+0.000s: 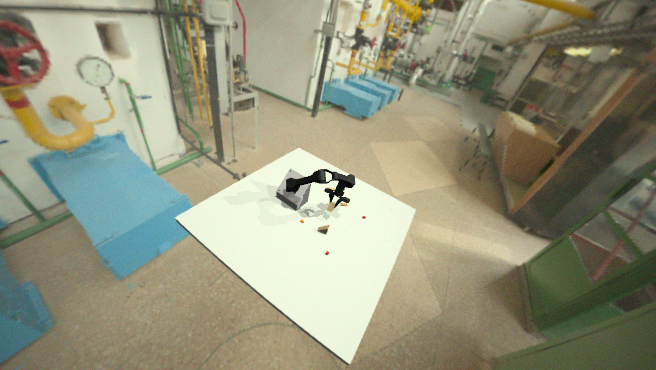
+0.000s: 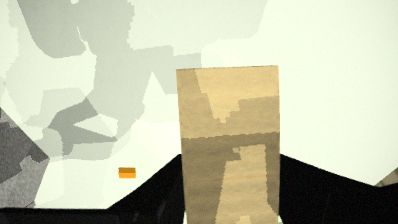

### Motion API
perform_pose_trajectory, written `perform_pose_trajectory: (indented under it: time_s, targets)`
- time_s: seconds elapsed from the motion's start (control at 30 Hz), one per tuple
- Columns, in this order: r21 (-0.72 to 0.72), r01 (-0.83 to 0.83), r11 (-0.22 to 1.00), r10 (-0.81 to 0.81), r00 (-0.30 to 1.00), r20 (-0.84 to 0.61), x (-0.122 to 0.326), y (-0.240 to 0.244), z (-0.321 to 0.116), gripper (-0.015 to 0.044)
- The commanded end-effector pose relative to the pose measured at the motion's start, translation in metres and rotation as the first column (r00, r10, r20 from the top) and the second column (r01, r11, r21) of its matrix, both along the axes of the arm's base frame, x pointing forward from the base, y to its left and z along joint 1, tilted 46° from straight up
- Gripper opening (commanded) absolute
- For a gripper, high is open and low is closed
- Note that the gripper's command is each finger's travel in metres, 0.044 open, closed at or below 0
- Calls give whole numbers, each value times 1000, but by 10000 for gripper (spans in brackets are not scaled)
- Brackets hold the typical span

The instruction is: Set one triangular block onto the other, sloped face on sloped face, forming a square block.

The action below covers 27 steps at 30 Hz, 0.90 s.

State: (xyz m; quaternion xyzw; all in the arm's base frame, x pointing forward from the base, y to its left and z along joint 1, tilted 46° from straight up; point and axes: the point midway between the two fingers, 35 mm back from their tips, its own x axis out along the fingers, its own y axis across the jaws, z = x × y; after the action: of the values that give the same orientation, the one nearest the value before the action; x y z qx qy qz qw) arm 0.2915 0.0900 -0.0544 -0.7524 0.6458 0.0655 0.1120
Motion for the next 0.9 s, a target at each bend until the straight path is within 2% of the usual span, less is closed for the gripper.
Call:
perform_pose_trajectory:
  time_s: [0.0,0.4,0.87]
  targets:
    - [49,30,998,-34,996,77,-1,-2,2,0]
    - [276,113,955,-213,905,368,-5,-7,5,0]
    - [543,125,830,-477,665,575,-5,-10,8,0]
